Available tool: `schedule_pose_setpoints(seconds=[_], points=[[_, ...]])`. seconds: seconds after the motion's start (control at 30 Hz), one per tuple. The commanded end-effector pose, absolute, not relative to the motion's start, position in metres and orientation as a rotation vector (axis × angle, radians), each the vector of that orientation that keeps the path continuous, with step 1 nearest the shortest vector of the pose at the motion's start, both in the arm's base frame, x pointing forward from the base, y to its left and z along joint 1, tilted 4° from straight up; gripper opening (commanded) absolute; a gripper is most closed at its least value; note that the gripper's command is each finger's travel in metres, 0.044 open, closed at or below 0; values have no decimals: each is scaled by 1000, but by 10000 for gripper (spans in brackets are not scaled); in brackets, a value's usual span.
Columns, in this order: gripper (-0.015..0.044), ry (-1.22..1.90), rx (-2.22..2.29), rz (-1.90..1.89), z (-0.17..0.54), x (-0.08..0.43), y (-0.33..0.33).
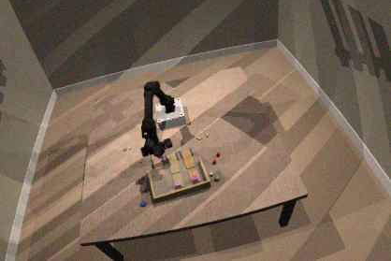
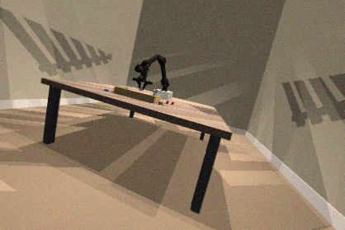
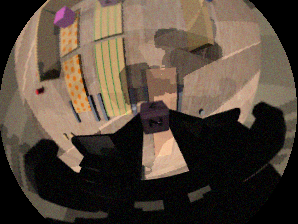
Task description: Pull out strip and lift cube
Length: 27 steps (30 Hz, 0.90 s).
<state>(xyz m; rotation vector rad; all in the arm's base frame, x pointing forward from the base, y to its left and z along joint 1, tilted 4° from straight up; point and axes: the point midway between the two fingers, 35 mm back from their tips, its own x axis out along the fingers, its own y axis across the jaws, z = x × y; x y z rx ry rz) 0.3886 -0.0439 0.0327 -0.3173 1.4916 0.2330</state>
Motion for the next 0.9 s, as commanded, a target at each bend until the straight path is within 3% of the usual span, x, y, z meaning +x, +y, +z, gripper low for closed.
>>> schedule_pose_setpoints(seconds=[0.0,0.87], points=[[0,1487,-318,227,38,380,-43],[0,1492,-317,228,31,301,-34]])
